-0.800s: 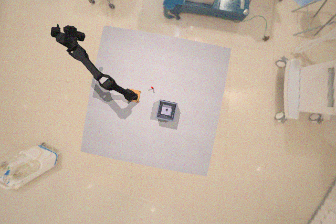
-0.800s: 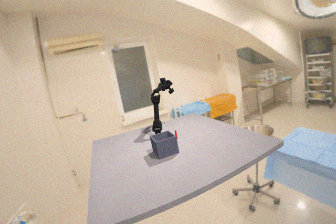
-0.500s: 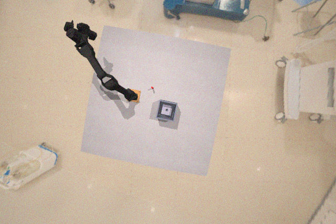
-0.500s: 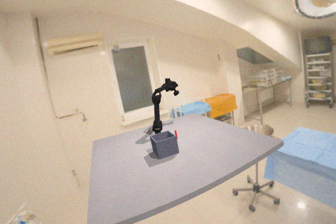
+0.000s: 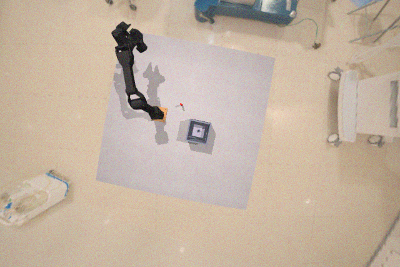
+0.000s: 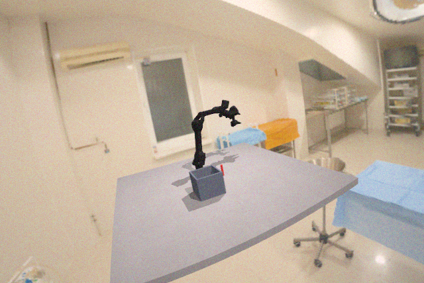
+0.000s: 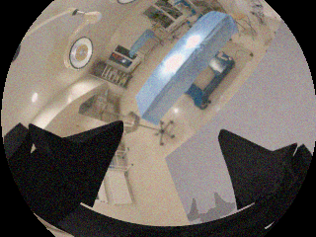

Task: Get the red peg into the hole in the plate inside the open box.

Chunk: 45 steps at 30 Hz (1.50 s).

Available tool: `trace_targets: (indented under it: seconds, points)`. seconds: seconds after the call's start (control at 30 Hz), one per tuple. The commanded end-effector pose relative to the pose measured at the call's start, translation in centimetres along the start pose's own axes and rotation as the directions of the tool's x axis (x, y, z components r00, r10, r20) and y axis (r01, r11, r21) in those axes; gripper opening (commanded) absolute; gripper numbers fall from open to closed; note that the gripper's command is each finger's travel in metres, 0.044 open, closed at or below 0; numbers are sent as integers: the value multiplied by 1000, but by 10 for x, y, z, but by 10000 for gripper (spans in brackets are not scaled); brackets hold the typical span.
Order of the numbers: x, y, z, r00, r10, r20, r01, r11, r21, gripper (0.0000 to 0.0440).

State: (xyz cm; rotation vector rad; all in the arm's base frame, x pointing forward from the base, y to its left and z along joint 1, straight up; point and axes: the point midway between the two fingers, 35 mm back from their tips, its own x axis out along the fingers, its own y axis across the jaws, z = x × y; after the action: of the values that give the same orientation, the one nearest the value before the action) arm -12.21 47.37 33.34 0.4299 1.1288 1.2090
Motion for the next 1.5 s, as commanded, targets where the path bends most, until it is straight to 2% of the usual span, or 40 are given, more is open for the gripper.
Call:
trace_targets:
  seconds: [0.0, 0.3, 0.6, 1.0, 1.23, 1.47]
  points:
    - [-1, -34, 28, 994, -98, 45, 95, 994, 52, 440]
    - [-16, -126, 93, 928, -351, 124, 318, 921, 226, 440]
    - [-54, -212, 140, 811, -569, 136, 466, 769, 437, 440]
    - [-127, -313, 163, 639, -769, 21, 533, 462, 709, 440]
    - [-176, -358, 155, 567, -819, -91, 496, 251, 831, 440]
    - [-216, -389, 135, 527, -825, -205, 437, 56, 898, 440]
